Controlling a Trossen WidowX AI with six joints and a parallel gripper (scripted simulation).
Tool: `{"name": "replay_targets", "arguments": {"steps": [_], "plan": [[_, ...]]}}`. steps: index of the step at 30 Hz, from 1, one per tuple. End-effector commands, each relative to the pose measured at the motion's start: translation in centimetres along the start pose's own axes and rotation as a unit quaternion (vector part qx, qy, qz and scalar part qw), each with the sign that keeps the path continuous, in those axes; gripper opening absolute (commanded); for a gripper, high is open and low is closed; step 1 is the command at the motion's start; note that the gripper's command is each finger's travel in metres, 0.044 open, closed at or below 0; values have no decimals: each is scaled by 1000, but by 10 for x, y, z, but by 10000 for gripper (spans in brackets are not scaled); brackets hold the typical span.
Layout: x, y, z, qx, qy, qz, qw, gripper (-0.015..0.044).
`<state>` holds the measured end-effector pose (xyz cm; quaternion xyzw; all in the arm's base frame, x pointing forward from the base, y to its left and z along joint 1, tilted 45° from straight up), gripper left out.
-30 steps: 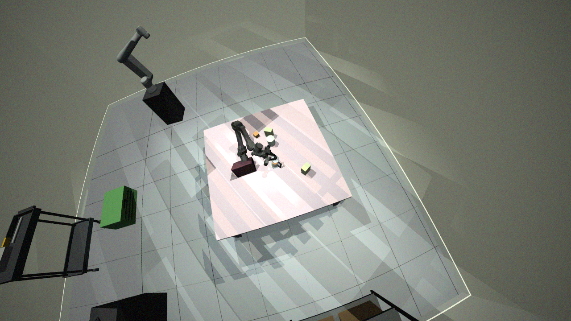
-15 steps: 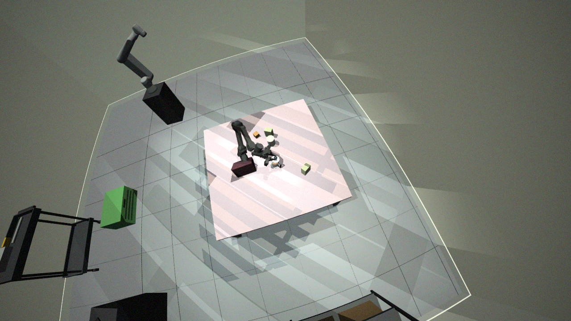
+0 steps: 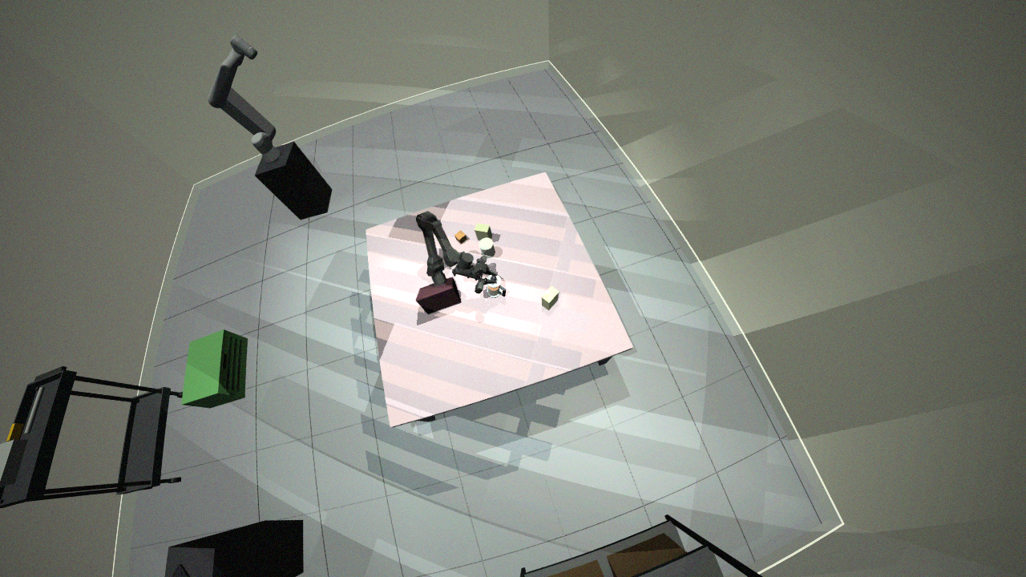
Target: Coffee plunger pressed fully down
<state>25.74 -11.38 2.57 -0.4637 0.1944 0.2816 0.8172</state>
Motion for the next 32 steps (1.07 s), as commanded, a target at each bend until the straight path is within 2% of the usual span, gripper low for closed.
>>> {"name": "replay_targets", "arguments": {"steps": [1,8,14,22,32], "plan": [[0,0,0,0,1,0,1000,256],[0,0,0,0,1,0,1000,440],[-7,-8,-3,0,2,2,1000,440],[-69,-51,-5,5,2,8,1000,440],[-70,-51,-5,6,2,8,1000,440]]}}
Point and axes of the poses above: the point midway between the two fingers, 35 mm back from their tips, its own x axis out along the fingers, its own z axis across the jaws, y = z × x, the point moved 6 cm from there along -x, back along the fingers, and after that the axes turned 14 degrees about -x, right-handed, at the moved point
